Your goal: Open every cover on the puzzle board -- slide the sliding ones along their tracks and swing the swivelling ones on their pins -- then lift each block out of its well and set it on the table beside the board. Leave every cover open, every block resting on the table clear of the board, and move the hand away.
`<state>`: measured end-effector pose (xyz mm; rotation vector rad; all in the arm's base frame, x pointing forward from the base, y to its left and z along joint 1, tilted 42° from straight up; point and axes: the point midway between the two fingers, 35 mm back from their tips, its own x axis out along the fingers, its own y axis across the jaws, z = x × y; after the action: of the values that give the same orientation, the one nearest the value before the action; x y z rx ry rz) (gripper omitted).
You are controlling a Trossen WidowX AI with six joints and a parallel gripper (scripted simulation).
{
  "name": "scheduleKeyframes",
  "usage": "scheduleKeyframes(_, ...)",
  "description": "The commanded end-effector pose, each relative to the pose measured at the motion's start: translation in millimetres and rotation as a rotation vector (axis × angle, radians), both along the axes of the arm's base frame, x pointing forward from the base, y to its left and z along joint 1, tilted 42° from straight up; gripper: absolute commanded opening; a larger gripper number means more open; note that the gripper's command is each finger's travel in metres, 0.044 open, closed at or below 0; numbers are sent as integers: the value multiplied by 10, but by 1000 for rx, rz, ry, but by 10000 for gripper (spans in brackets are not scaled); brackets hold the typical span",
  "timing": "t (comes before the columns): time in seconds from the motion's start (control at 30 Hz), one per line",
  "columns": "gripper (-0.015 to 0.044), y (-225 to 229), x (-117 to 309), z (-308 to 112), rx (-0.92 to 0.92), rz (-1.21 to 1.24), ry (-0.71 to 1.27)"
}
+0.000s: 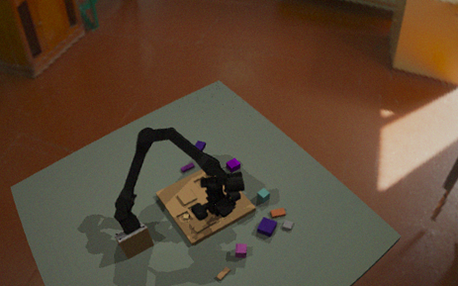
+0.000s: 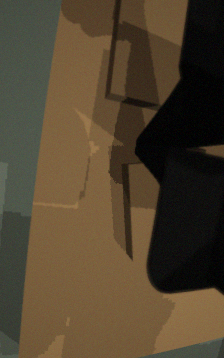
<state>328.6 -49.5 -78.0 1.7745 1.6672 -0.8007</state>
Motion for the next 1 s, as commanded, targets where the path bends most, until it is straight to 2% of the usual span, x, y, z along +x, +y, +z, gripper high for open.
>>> scheduleKeyframes(0.0, 0, 2, 42, 3, 7, -5, 0)
scheduleKeyframes(0.97, 0, -3, 387, 24, 7, -5, -2)
